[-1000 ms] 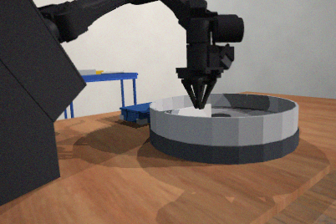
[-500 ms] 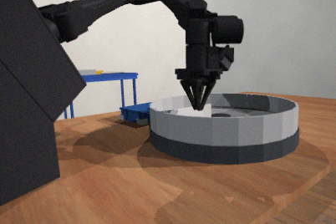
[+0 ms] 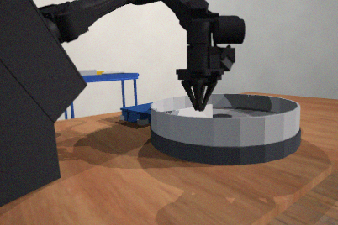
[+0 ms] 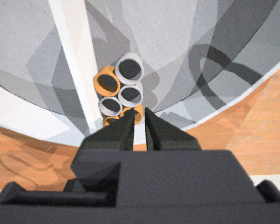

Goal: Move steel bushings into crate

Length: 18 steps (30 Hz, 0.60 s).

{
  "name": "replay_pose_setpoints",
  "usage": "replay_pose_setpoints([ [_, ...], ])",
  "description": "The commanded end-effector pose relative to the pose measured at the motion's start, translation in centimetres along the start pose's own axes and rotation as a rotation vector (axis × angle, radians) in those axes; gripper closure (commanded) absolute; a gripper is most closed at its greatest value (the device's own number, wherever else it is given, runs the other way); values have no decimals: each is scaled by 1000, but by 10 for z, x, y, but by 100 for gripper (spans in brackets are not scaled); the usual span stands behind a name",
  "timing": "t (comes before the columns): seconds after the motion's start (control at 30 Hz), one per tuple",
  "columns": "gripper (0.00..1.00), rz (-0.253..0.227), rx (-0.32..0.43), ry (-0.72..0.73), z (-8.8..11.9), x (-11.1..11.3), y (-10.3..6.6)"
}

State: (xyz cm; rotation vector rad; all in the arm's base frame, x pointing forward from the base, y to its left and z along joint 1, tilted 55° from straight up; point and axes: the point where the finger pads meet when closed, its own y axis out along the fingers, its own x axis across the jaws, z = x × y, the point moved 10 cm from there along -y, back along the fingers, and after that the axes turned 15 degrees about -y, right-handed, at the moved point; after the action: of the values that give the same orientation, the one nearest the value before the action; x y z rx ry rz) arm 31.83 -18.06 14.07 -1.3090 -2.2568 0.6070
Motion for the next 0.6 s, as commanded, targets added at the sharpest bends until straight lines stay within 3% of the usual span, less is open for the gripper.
replay_pose_setpoints([
  [0.0,87,32,-26,-8,0,-6,-12],
  [0.57,87,33,-27,-12,-8,-9,-18],
])
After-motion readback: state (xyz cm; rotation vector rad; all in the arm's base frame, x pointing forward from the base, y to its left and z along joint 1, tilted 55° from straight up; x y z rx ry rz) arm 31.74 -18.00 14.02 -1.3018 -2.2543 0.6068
